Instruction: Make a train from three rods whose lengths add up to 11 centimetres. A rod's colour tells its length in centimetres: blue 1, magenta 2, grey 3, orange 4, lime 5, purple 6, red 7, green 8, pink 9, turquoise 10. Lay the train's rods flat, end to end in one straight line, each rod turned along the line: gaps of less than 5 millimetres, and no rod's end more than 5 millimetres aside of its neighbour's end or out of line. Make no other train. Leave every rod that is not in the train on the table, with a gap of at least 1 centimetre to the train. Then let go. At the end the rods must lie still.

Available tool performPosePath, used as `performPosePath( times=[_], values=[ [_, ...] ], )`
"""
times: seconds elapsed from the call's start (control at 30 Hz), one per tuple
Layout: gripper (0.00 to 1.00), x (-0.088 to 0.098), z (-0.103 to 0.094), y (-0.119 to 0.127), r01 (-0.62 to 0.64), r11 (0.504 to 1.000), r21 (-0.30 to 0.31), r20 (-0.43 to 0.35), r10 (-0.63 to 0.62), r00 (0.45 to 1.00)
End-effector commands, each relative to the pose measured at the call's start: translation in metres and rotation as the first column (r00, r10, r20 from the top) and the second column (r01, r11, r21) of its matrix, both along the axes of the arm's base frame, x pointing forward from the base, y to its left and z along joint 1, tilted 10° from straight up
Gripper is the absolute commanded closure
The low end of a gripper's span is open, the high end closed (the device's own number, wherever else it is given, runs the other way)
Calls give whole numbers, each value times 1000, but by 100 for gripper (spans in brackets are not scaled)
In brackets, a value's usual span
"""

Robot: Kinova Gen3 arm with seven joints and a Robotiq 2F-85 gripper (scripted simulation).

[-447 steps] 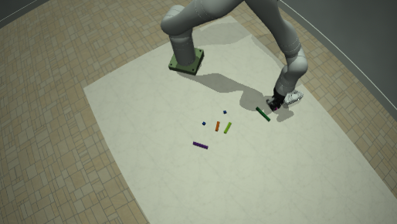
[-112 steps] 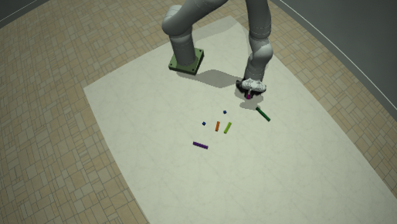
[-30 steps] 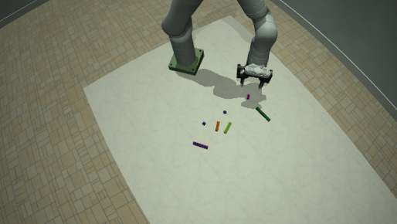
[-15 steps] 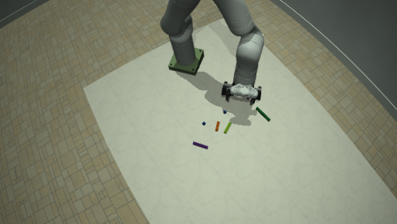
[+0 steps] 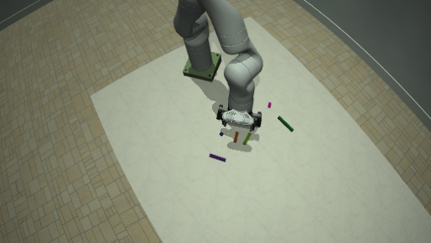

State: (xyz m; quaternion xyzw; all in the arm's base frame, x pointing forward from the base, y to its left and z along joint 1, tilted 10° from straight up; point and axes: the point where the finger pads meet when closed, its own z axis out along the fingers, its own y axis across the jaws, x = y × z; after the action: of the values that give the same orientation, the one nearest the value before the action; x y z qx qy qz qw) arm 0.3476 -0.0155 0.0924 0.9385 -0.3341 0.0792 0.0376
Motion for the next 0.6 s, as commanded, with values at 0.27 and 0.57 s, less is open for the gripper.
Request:
performPosePath(
  times=[0.27,0.57],
  values=[
    [76,0,1,-5,15,1000,1,2,-15,1000],
    [76,0,1,-5,15,1000,1,2,-15,1000]
  ],
)
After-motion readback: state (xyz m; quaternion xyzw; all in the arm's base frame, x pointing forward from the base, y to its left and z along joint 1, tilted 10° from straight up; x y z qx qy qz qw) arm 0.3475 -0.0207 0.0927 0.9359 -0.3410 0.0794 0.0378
